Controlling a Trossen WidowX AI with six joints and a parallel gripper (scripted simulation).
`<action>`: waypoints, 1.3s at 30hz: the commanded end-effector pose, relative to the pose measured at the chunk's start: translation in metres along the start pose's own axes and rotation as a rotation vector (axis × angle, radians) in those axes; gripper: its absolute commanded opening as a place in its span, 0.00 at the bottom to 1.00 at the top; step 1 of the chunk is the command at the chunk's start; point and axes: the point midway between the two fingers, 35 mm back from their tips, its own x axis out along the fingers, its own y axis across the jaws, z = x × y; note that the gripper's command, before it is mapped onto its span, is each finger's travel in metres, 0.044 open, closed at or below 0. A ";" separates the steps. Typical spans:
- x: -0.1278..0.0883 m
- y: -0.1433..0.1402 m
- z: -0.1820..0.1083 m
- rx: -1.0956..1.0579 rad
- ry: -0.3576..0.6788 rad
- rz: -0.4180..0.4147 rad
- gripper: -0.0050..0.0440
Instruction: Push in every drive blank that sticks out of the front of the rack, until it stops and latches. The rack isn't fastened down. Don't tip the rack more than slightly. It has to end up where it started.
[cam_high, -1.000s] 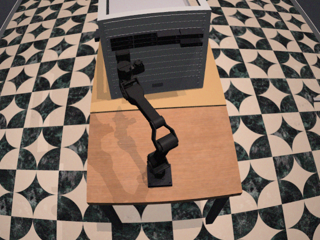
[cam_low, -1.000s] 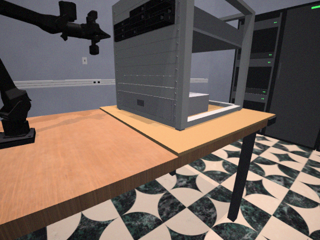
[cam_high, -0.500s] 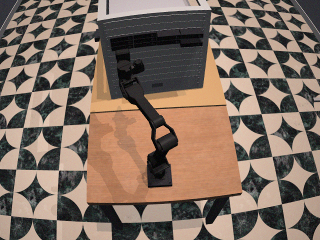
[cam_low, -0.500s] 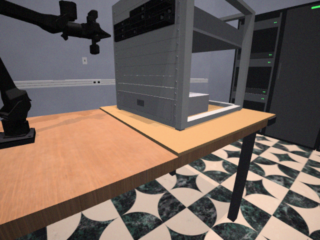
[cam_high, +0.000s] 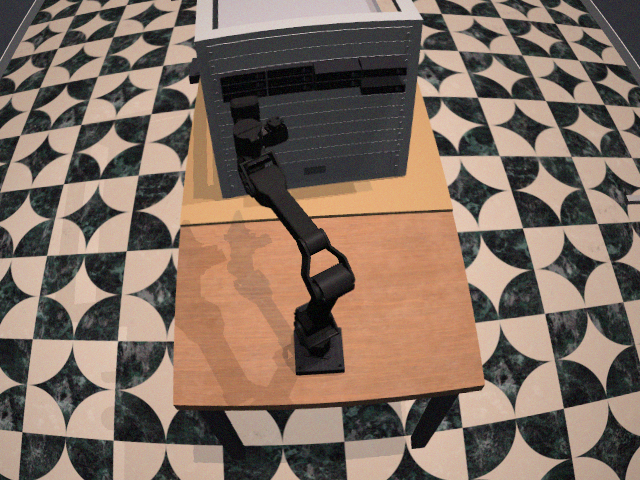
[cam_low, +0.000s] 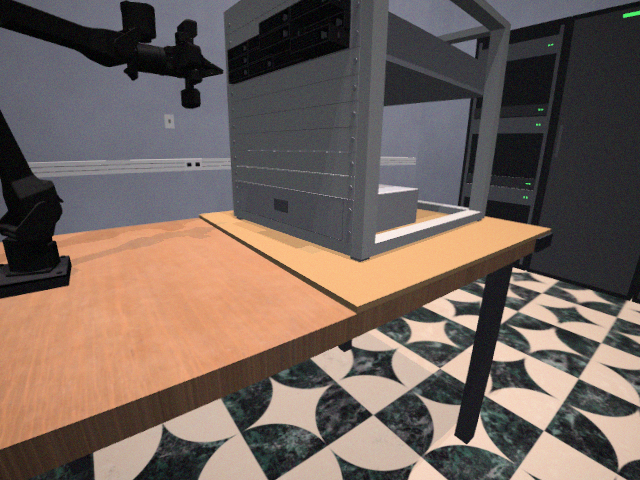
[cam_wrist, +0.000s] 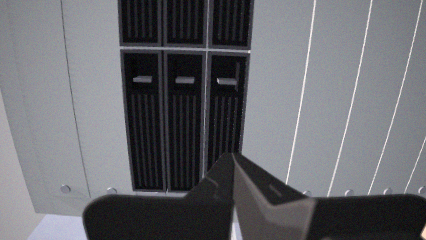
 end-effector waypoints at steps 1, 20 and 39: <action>0.000 0.008 0.001 0.009 0.001 0.017 0.00; 0.010 0.009 0.001 0.009 0.001 0.017 0.00; 0.022 0.010 0.001 0.009 0.001 0.017 0.00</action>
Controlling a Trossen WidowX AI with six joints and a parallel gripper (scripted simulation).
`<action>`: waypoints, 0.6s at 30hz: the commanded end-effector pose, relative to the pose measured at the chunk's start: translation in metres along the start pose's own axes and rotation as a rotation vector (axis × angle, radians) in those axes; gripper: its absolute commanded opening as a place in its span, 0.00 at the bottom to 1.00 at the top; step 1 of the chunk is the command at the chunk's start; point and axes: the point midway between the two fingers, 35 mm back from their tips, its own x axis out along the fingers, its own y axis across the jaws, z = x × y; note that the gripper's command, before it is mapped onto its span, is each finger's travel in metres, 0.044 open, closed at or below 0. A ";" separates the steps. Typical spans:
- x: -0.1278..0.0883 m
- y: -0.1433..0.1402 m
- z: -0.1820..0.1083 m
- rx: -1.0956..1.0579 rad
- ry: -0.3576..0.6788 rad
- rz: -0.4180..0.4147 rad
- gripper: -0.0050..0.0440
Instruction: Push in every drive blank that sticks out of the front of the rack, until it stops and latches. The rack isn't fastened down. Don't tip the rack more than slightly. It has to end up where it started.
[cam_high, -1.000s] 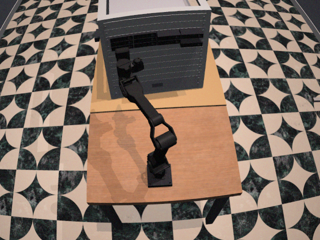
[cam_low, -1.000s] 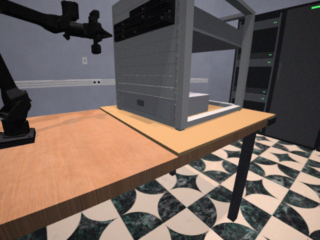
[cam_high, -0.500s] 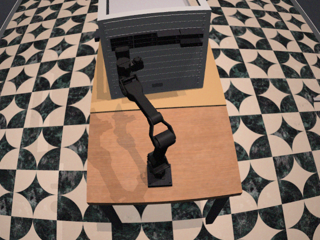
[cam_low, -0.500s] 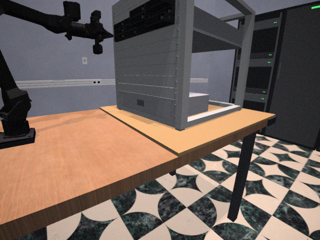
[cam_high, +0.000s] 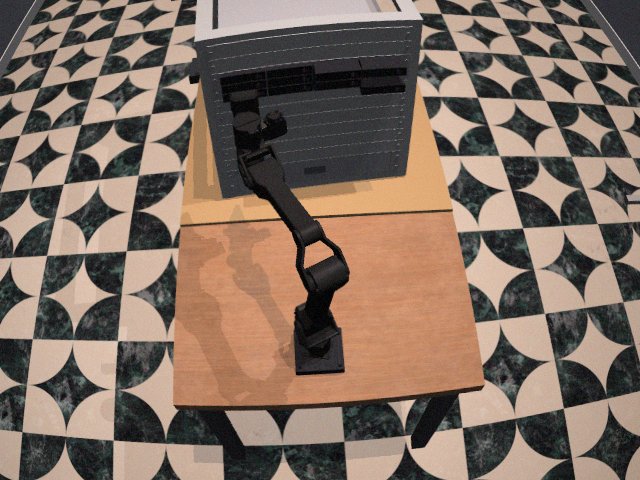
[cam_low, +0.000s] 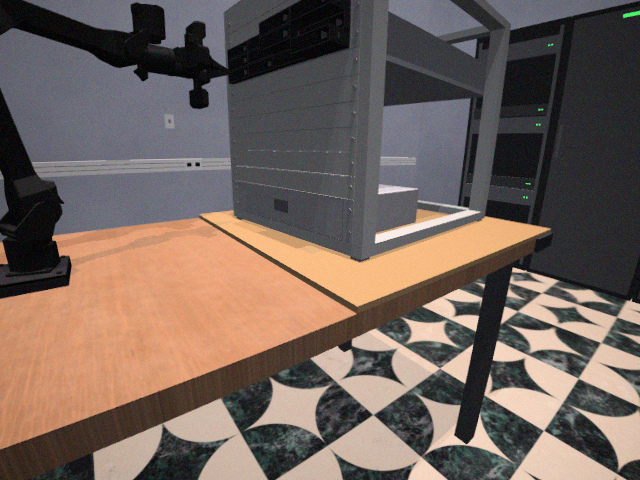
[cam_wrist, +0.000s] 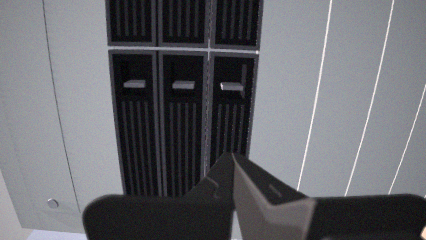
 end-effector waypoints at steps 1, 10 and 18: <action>0.004 0.009 0.001 0.010 0.001 0.018 0.00; 0.010 0.009 0.001 0.010 0.001 0.018 0.00; 0.011 0.009 0.001 0.010 0.001 0.018 0.00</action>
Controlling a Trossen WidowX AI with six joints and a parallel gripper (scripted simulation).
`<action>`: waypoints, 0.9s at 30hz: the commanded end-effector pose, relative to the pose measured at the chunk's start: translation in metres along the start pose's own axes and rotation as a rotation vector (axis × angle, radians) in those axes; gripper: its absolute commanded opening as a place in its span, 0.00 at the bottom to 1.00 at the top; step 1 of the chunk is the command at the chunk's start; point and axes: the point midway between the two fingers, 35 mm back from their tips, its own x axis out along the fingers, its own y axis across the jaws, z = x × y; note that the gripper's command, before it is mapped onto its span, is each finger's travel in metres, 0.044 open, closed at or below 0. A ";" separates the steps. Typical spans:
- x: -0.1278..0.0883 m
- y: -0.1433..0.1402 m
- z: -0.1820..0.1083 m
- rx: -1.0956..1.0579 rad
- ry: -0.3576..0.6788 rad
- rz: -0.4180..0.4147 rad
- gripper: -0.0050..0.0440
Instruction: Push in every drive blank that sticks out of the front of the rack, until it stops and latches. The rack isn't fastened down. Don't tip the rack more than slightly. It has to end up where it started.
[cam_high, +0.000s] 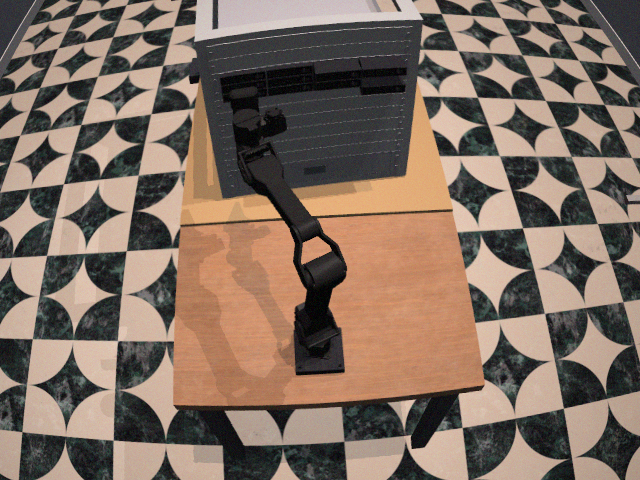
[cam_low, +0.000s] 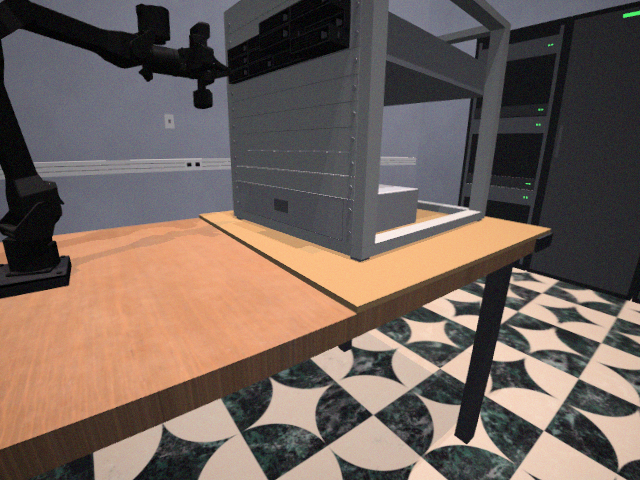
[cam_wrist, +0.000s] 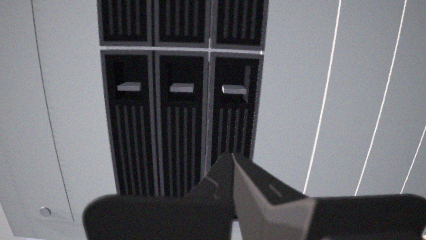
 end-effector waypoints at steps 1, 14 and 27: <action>0.001 0.009 0.001 0.010 0.001 0.018 0.00; 0.003 0.009 0.001 0.010 0.001 0.018 0.00; 0.006 0.008 0.001 0.010 0.001 0.018 0.00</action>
